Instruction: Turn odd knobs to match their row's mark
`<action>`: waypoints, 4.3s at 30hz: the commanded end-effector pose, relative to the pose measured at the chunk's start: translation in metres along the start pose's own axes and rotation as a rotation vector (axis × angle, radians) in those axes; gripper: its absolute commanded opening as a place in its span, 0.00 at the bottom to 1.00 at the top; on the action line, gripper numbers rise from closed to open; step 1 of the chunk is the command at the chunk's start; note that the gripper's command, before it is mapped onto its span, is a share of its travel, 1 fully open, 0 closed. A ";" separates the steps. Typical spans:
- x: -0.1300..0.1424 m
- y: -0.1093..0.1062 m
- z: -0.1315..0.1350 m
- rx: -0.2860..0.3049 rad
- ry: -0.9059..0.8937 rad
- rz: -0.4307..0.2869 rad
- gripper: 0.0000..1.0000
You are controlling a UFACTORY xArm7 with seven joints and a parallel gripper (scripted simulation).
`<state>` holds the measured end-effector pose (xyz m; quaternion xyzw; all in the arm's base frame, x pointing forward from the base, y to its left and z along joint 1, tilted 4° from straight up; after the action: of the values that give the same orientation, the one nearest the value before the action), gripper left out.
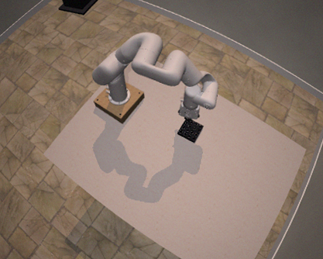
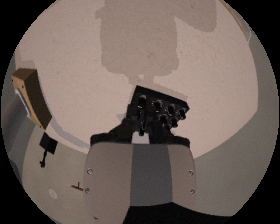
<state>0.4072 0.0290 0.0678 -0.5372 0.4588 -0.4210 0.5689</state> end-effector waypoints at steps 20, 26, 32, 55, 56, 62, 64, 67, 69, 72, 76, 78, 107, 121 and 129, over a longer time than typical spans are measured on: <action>0.000 -0.001 0.001 0.003 0.001 -0.001 0.19; 0.000 -0.001 0.001 0.003 0.001 -0.001 0.19; 0.000 -0.001 0.001 0.003 0.001 -0.001 0.19; 0.000 -0.037 0.001 0.003 0.001 -0.001 0.19; 0.000 -0.037 0.001 0.003 0.001 -0.001 0.19; 0.000 -0.037 0.001 0.003 0.001 -0.001 0.19; 0.000 -0.037 0.001 0.003 0.001 -0.001 0.19; 0.000 -0.037 0.001 0.003 0.001 -0.001 0.19; 0.000 -0.038 0.001 0.003 0.001 -0.001 1.00; 0.000 -0.038 0.001 0.003 0.001 -0.001 1.00; 0.000 -0.048 0.001 0.003 0.001 -0.001 1.00; 0.000 -0.057 0.001 0.003 0.001 -0.001 1.00; 0.000 -0.151 0.001 0.003 0.001 -0.001 1.00; 0.000 -0.151 0.001 0.003 0.001 -0.001 1.00; 0.000 -0.151 0.001 0.003 0.001 -0.001 1.00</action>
<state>0.4093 0.0188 0.2169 -0.5370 0.4592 -0.4212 0.5686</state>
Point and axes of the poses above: the point where the finger pads meet when closed, its own y axis out along the fingers, its own z axis across the jaws, x = y × z, the point moved 8 cm from there along -y, back along the fingers, and after that the axes turned 4 degrees about -y, right-handed, at the moved point
